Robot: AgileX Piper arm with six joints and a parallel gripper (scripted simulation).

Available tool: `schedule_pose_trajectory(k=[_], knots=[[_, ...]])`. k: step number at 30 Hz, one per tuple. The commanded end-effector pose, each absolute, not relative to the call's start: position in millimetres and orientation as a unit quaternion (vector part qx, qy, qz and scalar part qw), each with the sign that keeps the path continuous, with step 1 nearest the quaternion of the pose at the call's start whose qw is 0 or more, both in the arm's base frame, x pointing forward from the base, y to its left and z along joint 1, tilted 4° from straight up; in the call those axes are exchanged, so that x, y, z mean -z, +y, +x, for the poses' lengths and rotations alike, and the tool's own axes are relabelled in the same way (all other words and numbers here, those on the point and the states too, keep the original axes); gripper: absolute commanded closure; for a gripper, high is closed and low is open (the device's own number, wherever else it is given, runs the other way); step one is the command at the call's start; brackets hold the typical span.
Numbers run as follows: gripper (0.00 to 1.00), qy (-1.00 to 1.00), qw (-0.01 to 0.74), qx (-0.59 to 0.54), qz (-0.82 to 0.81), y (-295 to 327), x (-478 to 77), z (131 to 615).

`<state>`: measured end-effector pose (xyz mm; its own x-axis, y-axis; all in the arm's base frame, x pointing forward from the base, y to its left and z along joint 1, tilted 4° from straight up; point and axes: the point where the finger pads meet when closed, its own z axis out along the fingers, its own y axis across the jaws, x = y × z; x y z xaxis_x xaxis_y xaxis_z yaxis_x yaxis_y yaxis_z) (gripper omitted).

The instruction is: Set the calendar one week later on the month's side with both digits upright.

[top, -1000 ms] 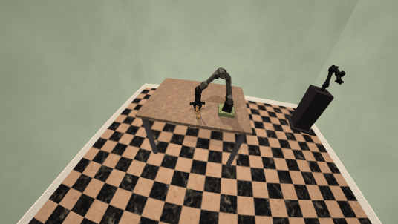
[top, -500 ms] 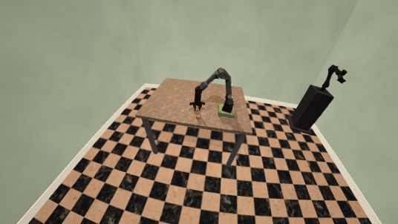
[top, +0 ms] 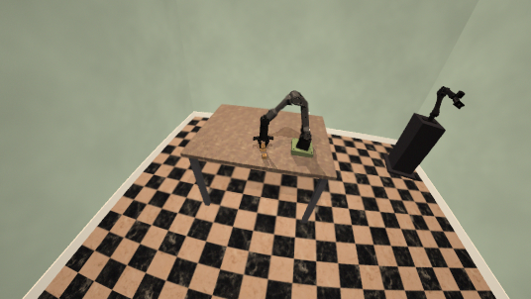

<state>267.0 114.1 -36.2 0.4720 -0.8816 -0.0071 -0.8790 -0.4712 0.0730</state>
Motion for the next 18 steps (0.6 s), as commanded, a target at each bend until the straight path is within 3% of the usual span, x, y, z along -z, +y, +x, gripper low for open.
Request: schedule_pose_trajectory(k=[1,13,14,18], knots=[[0.65,-0.513,0.031,0.023,0.857,113.7,37.2,266.0],[0.65,-0.513,0.031,0.023,0.857,113.7,37.2,266.0],[0.60,-0.513,0.031,0.023,0.857,113.7,37.2,266.0],[0.55,-0.513,0.031,0.023,0.857,113.7,37.2,266.0]])
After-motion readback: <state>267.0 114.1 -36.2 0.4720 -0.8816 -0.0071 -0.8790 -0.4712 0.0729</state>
